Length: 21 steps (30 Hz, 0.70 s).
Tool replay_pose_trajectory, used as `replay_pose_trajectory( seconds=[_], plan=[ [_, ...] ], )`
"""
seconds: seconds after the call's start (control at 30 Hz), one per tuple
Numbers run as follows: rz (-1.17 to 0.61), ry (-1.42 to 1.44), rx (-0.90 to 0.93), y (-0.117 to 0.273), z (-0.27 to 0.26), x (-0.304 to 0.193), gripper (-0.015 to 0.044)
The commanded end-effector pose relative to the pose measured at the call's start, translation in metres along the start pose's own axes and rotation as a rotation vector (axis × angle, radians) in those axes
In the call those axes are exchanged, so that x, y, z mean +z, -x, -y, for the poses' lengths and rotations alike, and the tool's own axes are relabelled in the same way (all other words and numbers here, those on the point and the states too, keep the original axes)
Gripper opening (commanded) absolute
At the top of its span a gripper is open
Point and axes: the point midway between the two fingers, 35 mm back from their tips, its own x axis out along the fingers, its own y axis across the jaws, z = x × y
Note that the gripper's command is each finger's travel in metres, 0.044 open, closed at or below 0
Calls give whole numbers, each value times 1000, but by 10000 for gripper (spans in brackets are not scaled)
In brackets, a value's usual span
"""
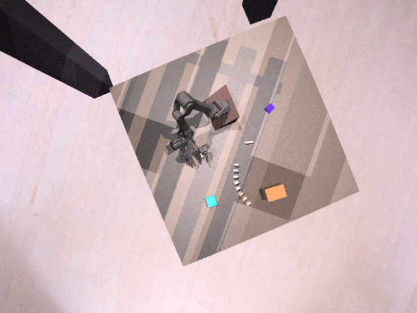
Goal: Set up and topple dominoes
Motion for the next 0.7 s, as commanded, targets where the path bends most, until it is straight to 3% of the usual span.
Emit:
replay_pose_trajectory(
  seconds=[0.0,0.2,0.37,0.5,0.67],
  plan=[
    [-111,-298,2,-34,-7,20,440],
    [-224,-590,101,-74,-59,47,440],
    [-385,-749,-2,-80,-73,40,440],
    [-590,-926,-249,-69,-74,20,440],
    [-778,-1039,-736,-26,-66,8,440]
  ],
)
